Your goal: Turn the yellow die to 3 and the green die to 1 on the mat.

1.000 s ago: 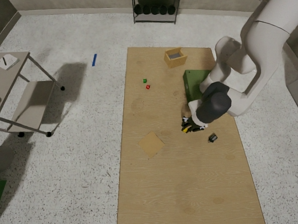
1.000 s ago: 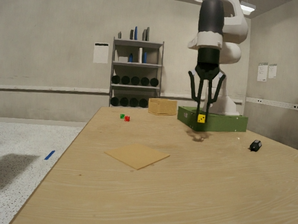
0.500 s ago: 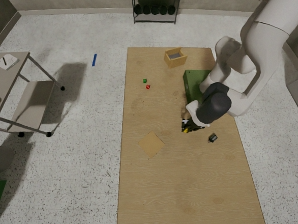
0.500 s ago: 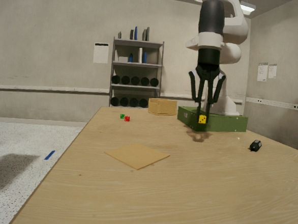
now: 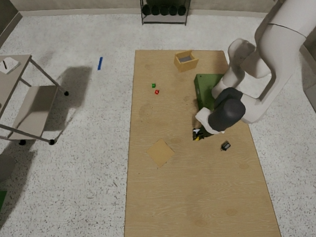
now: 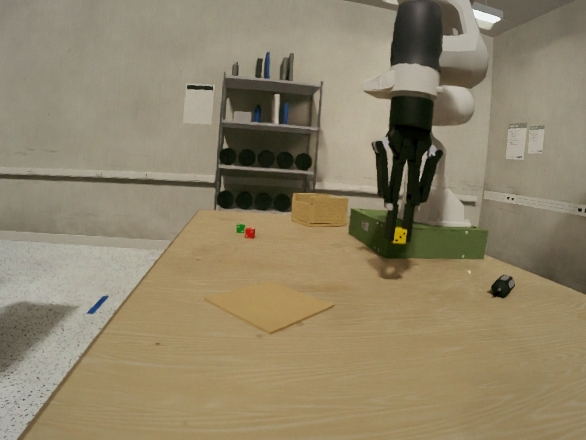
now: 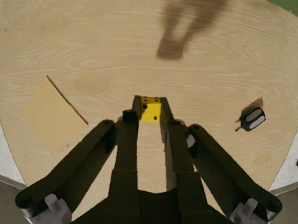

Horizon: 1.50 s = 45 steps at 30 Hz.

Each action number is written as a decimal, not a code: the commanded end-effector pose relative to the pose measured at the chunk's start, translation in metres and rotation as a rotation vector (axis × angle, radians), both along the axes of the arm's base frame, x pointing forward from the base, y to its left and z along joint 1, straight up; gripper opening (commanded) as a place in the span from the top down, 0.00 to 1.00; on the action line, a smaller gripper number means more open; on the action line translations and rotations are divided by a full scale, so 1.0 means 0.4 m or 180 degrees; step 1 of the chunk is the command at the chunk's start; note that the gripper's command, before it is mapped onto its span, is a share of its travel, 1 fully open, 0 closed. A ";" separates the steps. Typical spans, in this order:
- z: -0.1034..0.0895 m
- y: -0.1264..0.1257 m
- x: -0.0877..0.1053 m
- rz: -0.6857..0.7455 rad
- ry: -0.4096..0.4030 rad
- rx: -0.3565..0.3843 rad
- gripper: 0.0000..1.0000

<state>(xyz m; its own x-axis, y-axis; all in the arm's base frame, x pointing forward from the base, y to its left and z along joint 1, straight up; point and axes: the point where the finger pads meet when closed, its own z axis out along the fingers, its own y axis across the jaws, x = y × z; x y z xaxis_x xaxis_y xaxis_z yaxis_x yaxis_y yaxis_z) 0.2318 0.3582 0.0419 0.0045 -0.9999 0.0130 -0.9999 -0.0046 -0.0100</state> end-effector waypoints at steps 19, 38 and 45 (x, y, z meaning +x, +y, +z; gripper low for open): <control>-0.005 0.010 0.000 0.1402 0.0045 0.0046 0.79; -0.012 0.006 0.005 0.1443 0.0209 0.0697 0.79; -0.012 0.005 0.007 0.1439 0.0228 0.0850 0.79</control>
